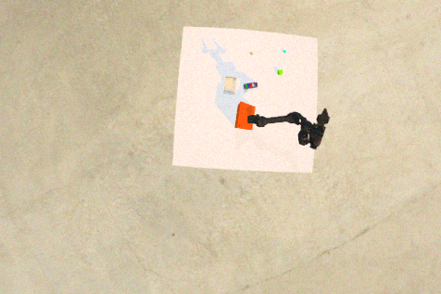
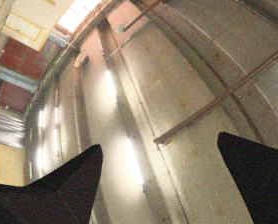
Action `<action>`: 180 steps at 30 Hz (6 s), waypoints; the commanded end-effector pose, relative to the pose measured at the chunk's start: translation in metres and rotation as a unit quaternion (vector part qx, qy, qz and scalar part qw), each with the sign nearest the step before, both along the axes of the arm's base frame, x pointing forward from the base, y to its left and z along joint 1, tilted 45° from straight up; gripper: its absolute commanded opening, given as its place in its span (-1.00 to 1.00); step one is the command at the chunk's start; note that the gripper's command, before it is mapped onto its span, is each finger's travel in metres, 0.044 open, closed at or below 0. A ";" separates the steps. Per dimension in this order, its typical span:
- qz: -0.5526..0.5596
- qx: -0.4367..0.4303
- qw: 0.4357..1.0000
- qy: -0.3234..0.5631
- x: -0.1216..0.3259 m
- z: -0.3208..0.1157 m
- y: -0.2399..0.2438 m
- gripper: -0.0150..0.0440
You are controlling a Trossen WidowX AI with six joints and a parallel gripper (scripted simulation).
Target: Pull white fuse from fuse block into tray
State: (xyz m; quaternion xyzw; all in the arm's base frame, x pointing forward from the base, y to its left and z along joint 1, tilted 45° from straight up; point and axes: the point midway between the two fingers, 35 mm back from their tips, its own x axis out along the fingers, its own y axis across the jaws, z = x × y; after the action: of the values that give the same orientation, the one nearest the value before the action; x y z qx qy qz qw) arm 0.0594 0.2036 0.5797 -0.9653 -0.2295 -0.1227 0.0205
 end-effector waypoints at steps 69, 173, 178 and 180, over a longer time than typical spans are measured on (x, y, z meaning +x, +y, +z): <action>0.472 -0.871 -0.134 0.023 0.322 -0.528 -0.174 -0.24; 0.692 -0.705 -0.148 0.045 0.245 -0.593 -0.292 -0.24; 0.692 -0.705 -0.148 0.045 0.245 -0.593 -0.292 -0.24; 0.692 -0.705 -0.148 0.045 0.245 -0.593 -0.292 -0.24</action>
State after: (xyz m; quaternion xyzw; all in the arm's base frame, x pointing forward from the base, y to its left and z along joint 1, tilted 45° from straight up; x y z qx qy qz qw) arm 0.3052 -0.0878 -0.0124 -0.2778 0.7190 -0.2386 0.5907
